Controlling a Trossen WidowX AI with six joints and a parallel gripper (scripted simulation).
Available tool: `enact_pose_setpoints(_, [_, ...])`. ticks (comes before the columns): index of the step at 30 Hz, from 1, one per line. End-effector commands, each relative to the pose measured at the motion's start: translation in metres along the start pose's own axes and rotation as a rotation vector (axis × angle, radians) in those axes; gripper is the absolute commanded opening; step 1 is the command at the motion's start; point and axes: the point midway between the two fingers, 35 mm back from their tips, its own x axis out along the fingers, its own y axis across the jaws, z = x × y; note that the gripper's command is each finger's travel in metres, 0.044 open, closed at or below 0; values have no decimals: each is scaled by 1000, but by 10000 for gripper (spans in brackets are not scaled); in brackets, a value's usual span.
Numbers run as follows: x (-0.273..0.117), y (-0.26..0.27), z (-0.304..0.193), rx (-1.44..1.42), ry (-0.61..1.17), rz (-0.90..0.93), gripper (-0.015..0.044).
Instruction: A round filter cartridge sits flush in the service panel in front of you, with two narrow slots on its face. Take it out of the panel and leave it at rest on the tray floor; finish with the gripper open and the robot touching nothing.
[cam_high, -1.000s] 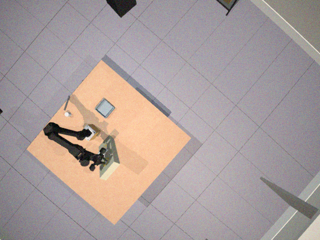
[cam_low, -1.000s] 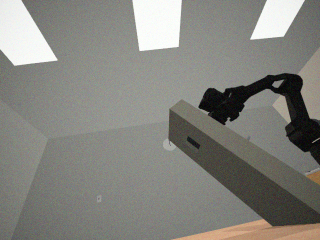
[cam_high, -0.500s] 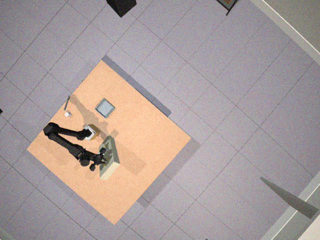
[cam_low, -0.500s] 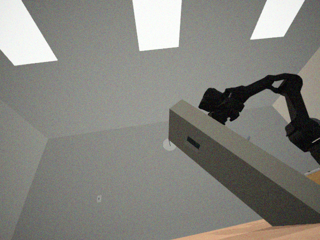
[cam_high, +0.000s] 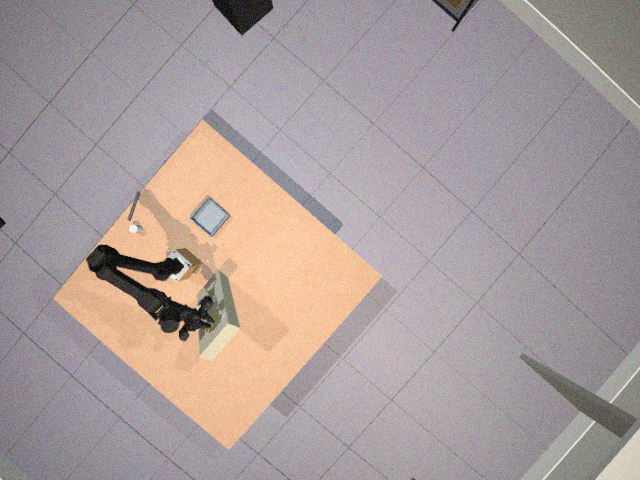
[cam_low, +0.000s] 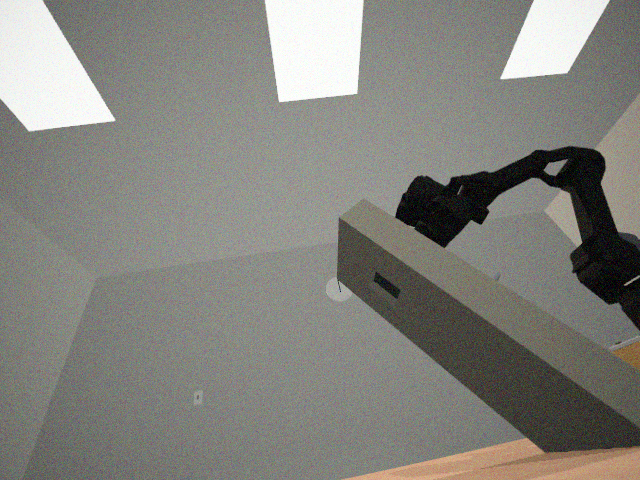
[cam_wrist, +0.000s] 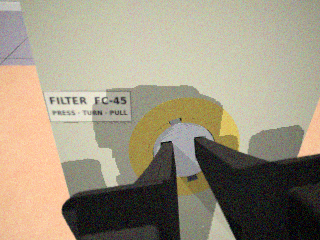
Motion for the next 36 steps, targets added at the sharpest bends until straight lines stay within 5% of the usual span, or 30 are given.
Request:
enact_pose_setpoints(1, [5, -1, -2, 112, 7, -3, 0])
enact_pose_setpoints(36, [5, -1, -2, 1332, 5, -8, 0])
